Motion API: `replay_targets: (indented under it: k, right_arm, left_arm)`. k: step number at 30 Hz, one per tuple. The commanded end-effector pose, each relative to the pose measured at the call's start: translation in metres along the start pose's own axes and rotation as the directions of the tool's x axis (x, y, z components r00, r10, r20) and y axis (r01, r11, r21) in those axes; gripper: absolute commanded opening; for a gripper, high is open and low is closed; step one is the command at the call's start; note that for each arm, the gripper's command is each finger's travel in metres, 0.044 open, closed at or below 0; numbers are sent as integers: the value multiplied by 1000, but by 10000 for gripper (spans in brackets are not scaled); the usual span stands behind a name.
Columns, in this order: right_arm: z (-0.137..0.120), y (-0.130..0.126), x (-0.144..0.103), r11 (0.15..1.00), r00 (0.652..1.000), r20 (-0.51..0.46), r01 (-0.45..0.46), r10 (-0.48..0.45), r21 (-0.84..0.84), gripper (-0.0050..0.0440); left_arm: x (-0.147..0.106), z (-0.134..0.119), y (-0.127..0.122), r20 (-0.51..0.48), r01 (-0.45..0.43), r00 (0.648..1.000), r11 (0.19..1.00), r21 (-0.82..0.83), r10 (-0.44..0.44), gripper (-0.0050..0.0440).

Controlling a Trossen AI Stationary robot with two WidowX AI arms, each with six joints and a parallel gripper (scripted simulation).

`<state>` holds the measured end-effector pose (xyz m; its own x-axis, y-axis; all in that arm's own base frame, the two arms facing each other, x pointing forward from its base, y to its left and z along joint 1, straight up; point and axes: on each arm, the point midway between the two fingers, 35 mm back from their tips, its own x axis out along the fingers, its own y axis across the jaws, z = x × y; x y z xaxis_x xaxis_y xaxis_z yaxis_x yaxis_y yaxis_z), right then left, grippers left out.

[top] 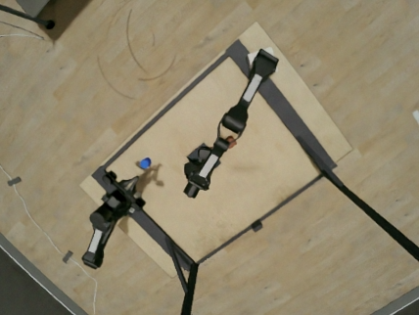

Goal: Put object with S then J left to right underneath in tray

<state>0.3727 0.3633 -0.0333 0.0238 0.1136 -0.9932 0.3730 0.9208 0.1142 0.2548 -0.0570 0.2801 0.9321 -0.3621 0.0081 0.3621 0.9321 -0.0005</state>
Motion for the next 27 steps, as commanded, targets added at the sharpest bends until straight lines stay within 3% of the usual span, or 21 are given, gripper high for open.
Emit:
replay_targets:
  k: [1,16,27]
  right_arm:
    - [8,-2,-12,1000,999,24,27,-28,14,171]
    - [12,-12,-17,996,995,36,87,-88,25,171]
    - [14,-11,-1,996,995,36,89,-89,25,171]
  left_arm:
    - [1,-2,0,-4,-1,1000,1000,4,1,-50]
    - [1,-2,0,-4,-1,1000,1000,4,1,-50]
    - [0,1,0,3,0,1000,1000,5,0,-50]
